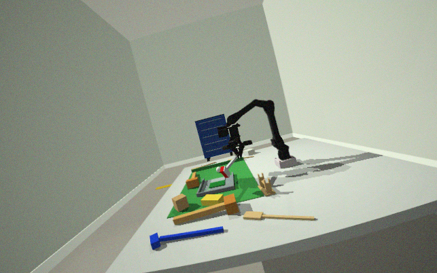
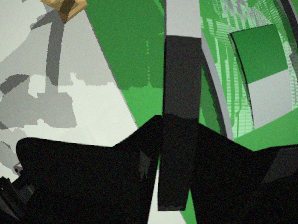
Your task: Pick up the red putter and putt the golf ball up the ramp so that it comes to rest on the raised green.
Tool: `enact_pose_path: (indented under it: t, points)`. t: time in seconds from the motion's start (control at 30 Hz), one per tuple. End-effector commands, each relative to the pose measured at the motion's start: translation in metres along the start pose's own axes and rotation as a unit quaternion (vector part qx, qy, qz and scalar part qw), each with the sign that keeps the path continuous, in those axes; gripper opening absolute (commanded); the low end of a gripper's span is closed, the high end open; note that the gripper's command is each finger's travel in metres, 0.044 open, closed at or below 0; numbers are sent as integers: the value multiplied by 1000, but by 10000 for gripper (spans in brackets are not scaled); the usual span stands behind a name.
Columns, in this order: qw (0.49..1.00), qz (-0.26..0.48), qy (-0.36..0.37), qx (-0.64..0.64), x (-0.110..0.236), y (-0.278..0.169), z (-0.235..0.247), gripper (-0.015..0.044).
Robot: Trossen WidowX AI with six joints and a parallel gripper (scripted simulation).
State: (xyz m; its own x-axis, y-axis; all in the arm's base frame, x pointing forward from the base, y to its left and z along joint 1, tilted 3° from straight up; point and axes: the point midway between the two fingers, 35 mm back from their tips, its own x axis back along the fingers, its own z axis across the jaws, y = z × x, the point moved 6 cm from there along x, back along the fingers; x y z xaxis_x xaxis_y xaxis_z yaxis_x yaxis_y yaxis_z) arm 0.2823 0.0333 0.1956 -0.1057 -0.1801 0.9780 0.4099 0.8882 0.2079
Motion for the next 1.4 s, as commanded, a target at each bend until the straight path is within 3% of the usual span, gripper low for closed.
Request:
enact_pose_path:
  t: [0.0, 0.67, 1.37]
  points:
    - [999, 1, -3, -40, 4, -12, -9, 0]
    - [962, 33, -39, -269, 31, -104, -67, 0]
    - [865, 65, -68, -494, 62, -226, -88, 0]
